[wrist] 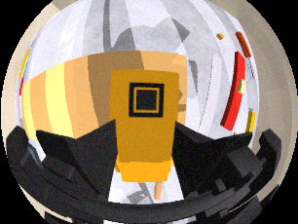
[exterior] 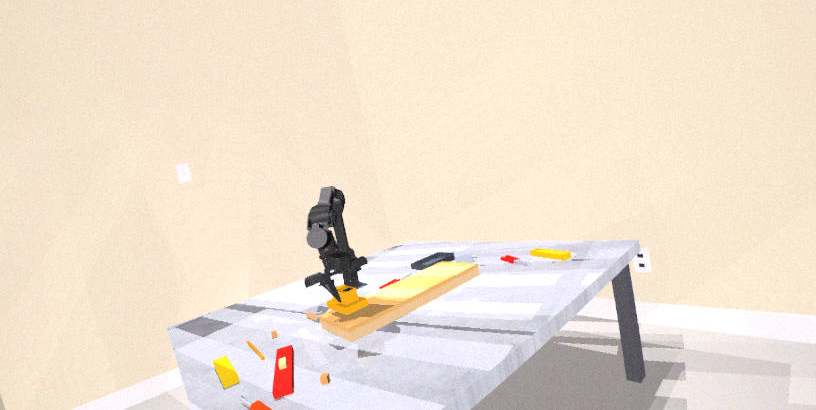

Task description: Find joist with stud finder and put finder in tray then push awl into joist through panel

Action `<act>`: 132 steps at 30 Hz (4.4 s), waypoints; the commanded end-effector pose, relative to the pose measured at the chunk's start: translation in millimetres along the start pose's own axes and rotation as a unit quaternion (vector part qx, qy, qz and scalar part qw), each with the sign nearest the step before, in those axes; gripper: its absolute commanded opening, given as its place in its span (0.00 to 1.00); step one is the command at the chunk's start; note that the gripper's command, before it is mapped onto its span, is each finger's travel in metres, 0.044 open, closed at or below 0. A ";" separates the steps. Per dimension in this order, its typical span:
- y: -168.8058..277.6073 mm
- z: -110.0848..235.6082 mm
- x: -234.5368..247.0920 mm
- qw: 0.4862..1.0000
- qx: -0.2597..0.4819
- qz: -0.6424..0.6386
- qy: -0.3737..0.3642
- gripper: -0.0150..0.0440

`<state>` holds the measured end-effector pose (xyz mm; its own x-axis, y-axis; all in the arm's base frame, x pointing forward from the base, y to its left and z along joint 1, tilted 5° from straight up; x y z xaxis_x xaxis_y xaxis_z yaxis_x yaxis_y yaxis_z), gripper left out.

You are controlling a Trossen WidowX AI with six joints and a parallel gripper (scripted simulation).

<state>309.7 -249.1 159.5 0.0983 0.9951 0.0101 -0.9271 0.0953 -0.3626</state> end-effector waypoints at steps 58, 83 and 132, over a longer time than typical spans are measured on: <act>1.0 -18.7 138.6 1.000 -0.005 -0.002 -0.001 0.25; -0.8 -18.3 215.4 1.000 -0.006 -0.003 -0.004 0.25; -4.8 -15.6 365.7 1.000 -0.005 -0.006 -0.010 0.25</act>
<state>355.0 103.5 149.9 0.1035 0.9941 0.0311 -0.9212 0.1076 -0.3739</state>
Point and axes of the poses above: the point midway between the two fingers, 35 mm back from their tips, its own z axis back along the fingers, its own x axis across the jaws, y = z × x, the point moved 2 cm from there along z, back along the fingers, and after that the axes turned 1 degree about z, right-handed, at the moved point
